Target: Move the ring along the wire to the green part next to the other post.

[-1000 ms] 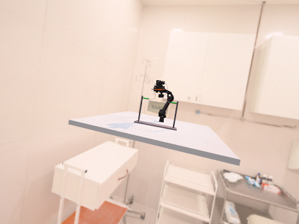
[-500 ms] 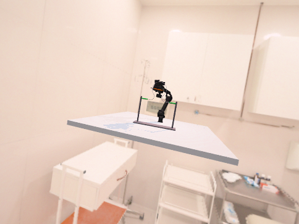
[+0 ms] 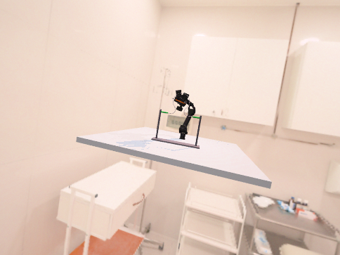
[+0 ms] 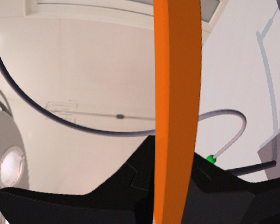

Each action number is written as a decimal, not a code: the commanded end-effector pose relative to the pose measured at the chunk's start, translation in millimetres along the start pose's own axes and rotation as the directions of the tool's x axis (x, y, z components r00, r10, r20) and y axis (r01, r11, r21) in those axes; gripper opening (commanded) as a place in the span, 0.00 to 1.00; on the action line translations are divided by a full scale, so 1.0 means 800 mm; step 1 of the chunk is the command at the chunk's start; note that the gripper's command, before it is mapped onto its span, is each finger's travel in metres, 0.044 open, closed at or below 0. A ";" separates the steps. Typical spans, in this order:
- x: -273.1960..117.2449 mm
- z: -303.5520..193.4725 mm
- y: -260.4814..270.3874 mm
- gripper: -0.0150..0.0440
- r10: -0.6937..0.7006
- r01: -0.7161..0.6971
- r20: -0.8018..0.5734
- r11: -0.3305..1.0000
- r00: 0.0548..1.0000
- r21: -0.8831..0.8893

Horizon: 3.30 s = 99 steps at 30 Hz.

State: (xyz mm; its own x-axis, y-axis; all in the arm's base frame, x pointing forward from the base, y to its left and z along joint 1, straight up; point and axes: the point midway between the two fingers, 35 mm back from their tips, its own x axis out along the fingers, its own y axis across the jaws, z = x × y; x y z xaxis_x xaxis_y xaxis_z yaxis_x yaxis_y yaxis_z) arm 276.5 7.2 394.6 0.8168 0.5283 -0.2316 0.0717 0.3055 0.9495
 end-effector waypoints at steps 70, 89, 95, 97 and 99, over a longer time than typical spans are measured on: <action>-0.003 0.015 -0.026 0.00 -0.366 0.446 0.269 0.592 0.891 -0.671; -0.006 0.021 -0.031 0.00 -0.403 0.525 0.374 0.383 0.835 -0.760; -0.007 0.023 -0.032 0.00 -0.409 0.545 0.408 0.312 0.816 -0.778; -0.008 0.024 -0.032 0.00 -0.410 0.551 0.419 0.288 0.810 -0.783; -0.008 0.025 -0.033 0.00 -0.411 0.557 0.431 0.263 0.803 -0.787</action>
State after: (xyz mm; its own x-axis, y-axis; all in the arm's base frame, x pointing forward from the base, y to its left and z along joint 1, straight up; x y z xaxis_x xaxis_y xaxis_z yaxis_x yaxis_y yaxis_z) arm 282.1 -19.1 375.9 0.8700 -0.0253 -0.4924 0.0240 0.9997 -0.0089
